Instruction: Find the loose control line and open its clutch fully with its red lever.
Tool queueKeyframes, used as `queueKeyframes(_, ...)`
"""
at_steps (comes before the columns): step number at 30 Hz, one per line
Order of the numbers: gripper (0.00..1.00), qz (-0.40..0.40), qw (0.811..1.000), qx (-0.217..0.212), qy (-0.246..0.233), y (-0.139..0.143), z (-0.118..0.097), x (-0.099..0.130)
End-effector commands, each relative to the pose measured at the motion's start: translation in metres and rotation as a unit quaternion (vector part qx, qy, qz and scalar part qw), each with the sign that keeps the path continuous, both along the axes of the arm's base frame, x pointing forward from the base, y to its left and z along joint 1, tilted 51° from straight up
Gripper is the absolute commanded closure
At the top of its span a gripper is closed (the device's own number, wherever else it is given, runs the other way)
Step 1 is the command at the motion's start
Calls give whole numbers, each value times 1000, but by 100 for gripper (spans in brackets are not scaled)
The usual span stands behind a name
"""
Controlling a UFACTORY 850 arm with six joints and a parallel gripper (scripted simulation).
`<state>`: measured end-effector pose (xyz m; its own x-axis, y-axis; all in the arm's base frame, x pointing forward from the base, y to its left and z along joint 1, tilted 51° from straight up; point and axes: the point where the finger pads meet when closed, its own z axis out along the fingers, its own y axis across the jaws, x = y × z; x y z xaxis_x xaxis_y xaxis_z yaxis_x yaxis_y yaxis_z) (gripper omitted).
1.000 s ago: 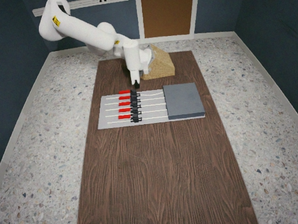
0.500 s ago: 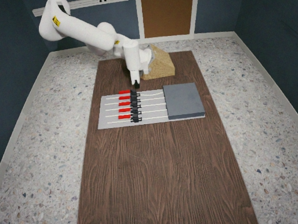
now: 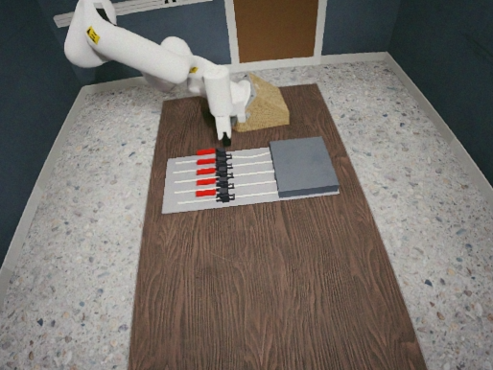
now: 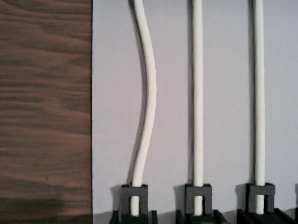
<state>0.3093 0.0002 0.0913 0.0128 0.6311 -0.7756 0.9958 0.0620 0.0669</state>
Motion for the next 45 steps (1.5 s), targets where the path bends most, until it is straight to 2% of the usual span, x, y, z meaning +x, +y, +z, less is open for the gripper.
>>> queueKeyframes(1, 100, 0, 1000, 0, 0, 1, 0, 0)
queueKeyframes(10, 100, 0, 1000, 0, 0, 1, 0, 0)
queueKeyframes(11, 48, 0, 1000, 0, 0, -1, 1, 0)
queueKeyframes(13, 48, 0, 1000, 0, 0, -1, 1, 0)
queueKeyframes(14, 48, 0, 1000, 1, 0, -8, 6, -1)
queueKeyframes(16, 48, 1, 1000, 2, 0, -43, 30, -10)
queueKeyframes(18, 48, 1, 1000, 2, 0, -43, 30, -10)
queueKeyframes(19, 48, 1, 1000, 2, 0, -65, 44, -19)
queueKeyframes(21, 48, 1, 1000, 2, 0, -65, 44, -19)
queueKeyframes(22, 48, 1, 1000, 2, 0, -85, 55, -29)
queueKeyframes(24, 48, 1, 1000, 2, 0, -85, 55, -29)
queueKeyframes(25, 48, 1, 1000, 1, 0, -98, 62, -37)
queueKeyframes(34, 48, 1, 1000, 1, -1, -105, 66, -42)
queueKeyframes(45, 48, 1, 1000, 1, -1, -114, 59, -41)
